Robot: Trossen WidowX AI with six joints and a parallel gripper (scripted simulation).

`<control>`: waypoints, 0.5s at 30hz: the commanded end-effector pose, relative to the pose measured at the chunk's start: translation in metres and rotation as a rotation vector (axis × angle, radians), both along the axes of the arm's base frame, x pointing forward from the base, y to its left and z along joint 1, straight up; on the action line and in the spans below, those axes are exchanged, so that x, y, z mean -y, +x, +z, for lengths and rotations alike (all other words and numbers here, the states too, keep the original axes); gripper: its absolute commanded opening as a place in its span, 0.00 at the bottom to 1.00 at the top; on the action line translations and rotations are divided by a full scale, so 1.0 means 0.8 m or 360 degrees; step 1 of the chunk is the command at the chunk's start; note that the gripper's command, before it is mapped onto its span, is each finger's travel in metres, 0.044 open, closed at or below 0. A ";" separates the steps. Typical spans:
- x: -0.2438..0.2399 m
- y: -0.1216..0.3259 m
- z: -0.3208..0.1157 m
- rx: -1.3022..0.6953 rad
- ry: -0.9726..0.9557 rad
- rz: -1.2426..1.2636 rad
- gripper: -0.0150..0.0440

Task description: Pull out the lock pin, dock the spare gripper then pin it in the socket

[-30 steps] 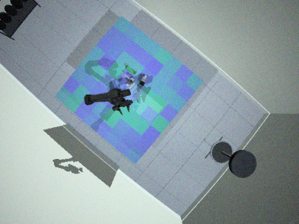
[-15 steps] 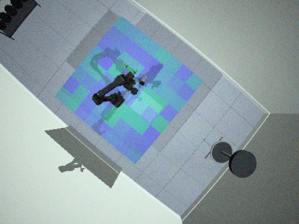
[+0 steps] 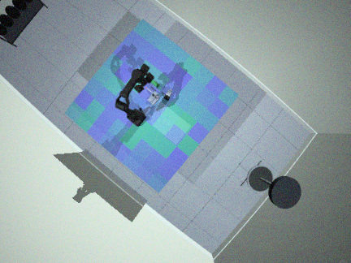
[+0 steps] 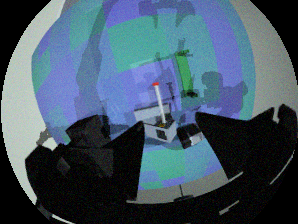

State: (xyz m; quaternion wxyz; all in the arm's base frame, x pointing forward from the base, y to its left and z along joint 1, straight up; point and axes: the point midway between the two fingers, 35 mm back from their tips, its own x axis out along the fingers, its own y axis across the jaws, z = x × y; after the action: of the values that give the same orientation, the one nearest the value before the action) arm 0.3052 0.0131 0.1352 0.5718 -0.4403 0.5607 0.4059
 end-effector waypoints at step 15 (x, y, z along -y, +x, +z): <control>-0.012 0.006 -0.091 -0.0025 0.0051 0.0105 0.76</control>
State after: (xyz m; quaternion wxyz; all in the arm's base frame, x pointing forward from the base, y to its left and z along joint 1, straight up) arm 0.3082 0.0216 0.0659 0.5555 -0.4447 0.5495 0.4379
